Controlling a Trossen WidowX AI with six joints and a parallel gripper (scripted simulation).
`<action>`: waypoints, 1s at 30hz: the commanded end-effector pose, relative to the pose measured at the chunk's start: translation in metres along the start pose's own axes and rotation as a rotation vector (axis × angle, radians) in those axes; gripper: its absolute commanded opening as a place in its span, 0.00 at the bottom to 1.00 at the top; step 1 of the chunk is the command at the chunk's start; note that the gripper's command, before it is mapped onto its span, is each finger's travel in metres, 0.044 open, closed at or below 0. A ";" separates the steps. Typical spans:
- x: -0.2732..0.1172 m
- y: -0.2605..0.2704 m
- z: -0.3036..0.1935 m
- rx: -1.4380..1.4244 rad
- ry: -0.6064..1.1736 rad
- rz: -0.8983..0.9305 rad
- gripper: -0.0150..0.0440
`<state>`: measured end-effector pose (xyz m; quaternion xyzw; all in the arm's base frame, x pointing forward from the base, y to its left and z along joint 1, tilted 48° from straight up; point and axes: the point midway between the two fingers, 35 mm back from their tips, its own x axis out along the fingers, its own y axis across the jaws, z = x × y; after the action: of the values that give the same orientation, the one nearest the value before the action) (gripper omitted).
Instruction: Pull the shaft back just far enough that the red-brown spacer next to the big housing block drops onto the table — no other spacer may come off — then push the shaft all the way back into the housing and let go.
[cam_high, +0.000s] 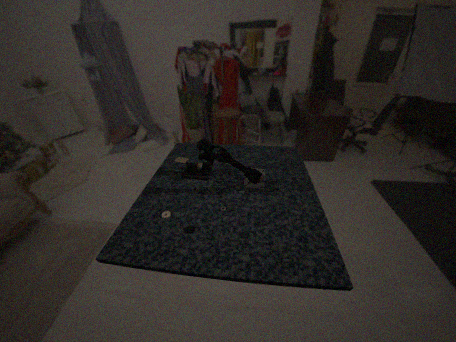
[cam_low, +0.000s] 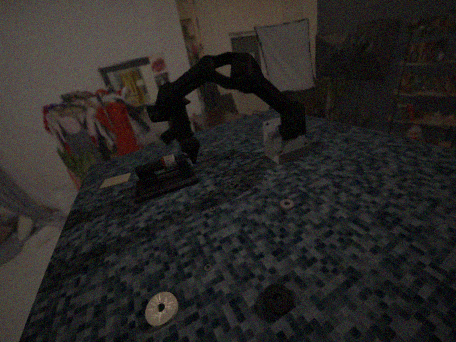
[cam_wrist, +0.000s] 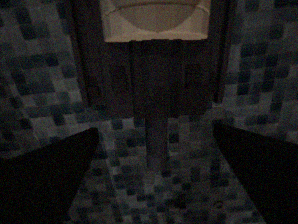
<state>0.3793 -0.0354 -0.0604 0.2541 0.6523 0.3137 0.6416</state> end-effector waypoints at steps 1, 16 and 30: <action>0.001 0.000 0.000 0.005 -0.001 0.003 1.00; 0.001 0.000 0.000 0.005 -0.001 0.003 1.00; 0.012 0.000 0.000 0.005 -0.002 0.003 1.00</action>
<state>0.3807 -0.0322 -0.0641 0.2536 0.6504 0.3128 0.6441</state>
